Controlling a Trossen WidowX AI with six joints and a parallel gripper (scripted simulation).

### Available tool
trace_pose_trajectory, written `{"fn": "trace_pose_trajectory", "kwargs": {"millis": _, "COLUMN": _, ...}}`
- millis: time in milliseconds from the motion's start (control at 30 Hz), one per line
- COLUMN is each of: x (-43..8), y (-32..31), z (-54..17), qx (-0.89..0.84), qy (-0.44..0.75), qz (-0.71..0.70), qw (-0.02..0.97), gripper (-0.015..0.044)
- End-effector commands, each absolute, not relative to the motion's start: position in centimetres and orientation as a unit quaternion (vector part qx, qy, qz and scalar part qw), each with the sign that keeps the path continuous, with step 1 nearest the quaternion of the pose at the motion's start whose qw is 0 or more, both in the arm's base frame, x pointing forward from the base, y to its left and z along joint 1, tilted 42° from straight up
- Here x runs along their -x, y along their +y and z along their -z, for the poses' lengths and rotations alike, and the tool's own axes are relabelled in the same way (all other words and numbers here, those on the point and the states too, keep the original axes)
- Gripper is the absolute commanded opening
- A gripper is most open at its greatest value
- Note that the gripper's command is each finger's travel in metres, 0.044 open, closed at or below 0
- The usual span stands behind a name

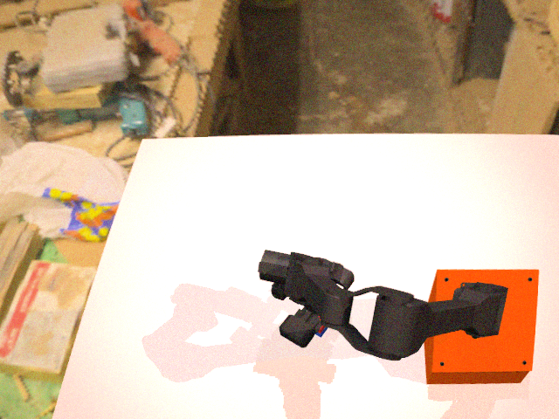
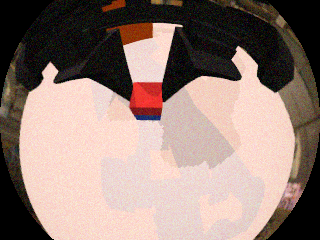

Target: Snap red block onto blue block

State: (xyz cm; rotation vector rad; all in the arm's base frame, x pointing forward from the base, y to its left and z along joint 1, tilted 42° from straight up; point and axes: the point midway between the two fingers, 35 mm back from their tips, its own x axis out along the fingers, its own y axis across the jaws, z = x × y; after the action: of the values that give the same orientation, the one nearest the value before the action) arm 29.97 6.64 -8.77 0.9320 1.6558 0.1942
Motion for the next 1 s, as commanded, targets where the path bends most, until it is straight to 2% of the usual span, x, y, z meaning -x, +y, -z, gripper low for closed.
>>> {"fn": "trace_pose_trajectory", "kwargs": {"millis": 0, "x": -29.9, "y": 6.9, "z": 9.0, "qx": -0.402, "qy": 0.708, "qz": -0.083, "qw": 0.574, "gripper": 0.0}}
{"fn": "trace_pose_trajectory", "kwargs": {"millis": 300, "x": -30.0, "y": 6.7, "z": 8.9, "qx": -0.399, "qy": 0.707, "qz": -0.082, "qw": 0.577, "gripper": 0.0}}
{"fn": "trace_pose_trajectory", "kwargs": {"millis": 567, "x": -30.0, "y": 6.7, "z": 8.9, "qx": -0.399, "qy": 0.707, "qz": -0.082, "qw": 0.577, "gripper": 0.021}}
{"fn": "trace_pose_trajectory", "kwargs": {"millis": 600, "x": -30.0, "y": 6.7, "z": 8.9, "qx": -0.399, "qy": 0.707, "qz": -0.082, "qw": 0.577, "gripper": 0.022}}
{"fn": "trace_pose_trajectory", "kwargs": {"millis": 833, "x": -30.0, "y": 6.5, "z": 8.7, "qx": -0.399, "qy": 0.707, "qz": -0.082, "qw": 0.578, "gripper": 0.022}}
{"fn": "trace_pose_trajectory", "kwargs": {"millis": 967, "x": -30.5, "y": 2.7, "z": 4.7, "qx": -0.399, "qy": 0.708, "qz": -0.08, "qw": 0.577, "gripper": 0.022}}
